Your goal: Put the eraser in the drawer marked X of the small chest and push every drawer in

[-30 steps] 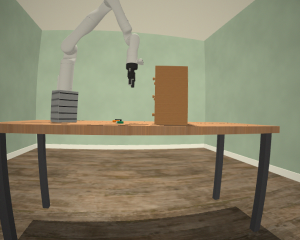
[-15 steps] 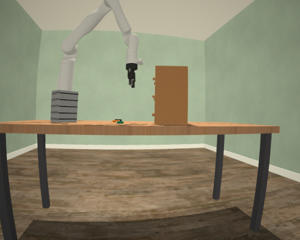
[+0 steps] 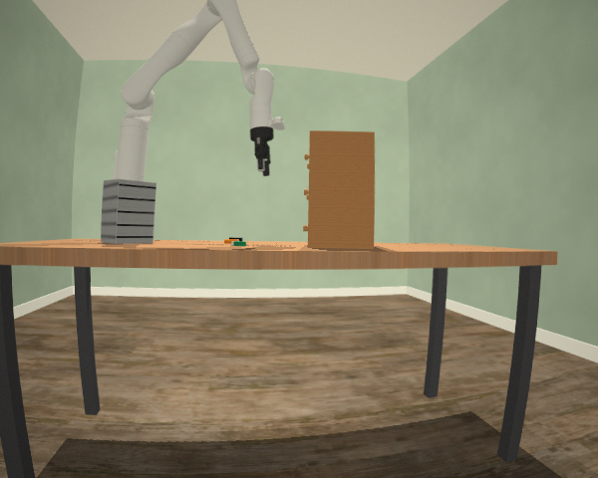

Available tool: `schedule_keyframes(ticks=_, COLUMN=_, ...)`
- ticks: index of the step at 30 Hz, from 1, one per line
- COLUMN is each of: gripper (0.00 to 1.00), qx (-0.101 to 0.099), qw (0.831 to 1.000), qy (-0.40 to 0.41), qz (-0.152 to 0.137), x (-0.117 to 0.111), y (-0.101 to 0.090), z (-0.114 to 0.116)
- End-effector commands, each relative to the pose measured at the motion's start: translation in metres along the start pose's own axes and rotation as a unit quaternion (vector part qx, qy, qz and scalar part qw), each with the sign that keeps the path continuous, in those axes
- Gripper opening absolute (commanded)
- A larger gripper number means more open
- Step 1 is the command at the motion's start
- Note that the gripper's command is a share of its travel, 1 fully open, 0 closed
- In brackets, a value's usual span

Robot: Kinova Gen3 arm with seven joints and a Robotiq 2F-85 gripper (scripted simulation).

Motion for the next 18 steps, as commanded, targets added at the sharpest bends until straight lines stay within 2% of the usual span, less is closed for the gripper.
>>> schedule_keyframes(ticks=1, gripper=1.0, qx=-0.001, qw=1.0, qy=-0.003, qz=0.005, x=0.0015, y=0.0001, z=-0.0016)
schedule_keyframes(ticks=18, gripper=1.0, qx=-0.011, qw=0.999, qy=-0.003, qz=0.043, x=-0.0021, y=0.0071, z=-0.0027)
Point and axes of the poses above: the point where the finger pads meet when closed, its own y axis out along the fingers, its own z axis across the jaws, x = y × z, the point moved 1 cm from there along -y, back along the fingers, and after that the axes turned 14 degrees about y, right-handed, at the moved point
